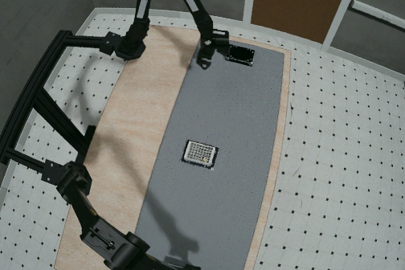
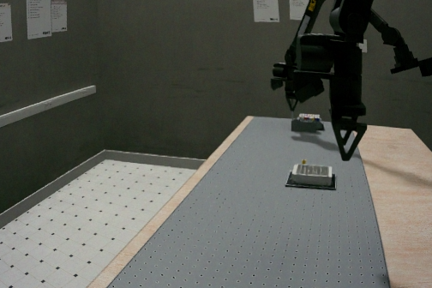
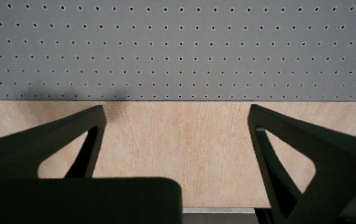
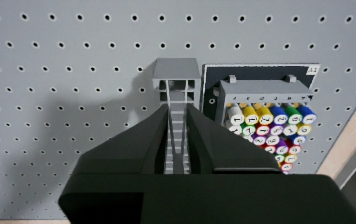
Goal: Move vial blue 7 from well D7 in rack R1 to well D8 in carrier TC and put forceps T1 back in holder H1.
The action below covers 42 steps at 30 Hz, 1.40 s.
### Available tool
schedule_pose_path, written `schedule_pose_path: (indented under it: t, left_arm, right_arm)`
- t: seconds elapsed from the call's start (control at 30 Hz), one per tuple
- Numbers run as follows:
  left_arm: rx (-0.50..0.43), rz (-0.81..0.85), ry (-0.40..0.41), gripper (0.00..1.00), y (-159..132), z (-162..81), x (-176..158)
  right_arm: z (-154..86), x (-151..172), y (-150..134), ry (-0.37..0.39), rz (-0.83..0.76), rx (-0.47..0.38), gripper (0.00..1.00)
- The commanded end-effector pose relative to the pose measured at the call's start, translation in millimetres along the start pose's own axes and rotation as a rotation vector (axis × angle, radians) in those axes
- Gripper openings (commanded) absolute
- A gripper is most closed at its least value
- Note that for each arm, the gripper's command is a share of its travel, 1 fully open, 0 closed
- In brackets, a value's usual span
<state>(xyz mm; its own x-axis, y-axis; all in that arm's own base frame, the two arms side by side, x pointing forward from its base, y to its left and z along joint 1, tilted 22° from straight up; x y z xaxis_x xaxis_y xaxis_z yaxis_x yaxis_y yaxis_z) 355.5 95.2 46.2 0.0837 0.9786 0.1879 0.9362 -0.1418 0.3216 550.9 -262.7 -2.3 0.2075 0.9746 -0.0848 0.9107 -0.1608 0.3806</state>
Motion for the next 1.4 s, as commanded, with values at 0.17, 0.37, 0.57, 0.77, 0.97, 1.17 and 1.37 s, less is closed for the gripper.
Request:
schedule_pose_path:
  t: [0.17,0.37,0.57,0.77,0.97,1.17,1.37]
  left_arm:
    - [-0.015,0.008,0.006,1.00,7.1,-2.2,1.8]
    - [-0.015,0.008,0.006,1.00,7.1,-2.2,1.8]
    - [-0.015,0.008,0.006,1.00,7.1,-2.2,1.8]
    - [-0.015,0.008,0.006,1.00,7.1,-2.2,1.8]
    - [-0.015,0.008,0.006,1.00,7.1,-2.2,1.8]
    - [-0.015,0.008,0.006,1.00,7.1,-2.2,1.8]
    - [-0.015,0.008,0.006,1.00,7.1,-2.2,1.8]
  right_arm:
    - [14.1,6.8,3.8,0.004,-0.002,0.008,0.09]
    - [14.1,6.8,3.8,0.004,-0.002,0.008,0.07]
    - [14.1,6.8,3.8,0.004,-0.002,0.008,0.07]
    - [14.1,6.8,3.8,0.004,-0.002,0.008,0.07]
    - [14.1,6.8,3.8,0.004,-0.002,0.008,0.07]
    - [14.1,6.8,3.8,0.004,-0.002,0.008,0.07]
    - [14.1,6.8,3.8,0.004,-0.002,0.008,0.07]
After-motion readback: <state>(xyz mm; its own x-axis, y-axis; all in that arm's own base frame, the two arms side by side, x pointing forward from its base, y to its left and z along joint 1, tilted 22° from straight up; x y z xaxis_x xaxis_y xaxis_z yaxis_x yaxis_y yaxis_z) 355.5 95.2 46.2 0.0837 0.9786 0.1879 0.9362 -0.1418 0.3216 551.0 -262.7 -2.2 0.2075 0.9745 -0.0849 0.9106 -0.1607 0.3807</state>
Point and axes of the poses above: on each arm, the point where the finger pads meet when closed, its own z axis out along the fingers, its own x axis across the jaws, y = z × x, the point moved 5 cm from there along -z, back along the fingers, and after that the axes turned 9 degrees about z, right-handed, at the moved point
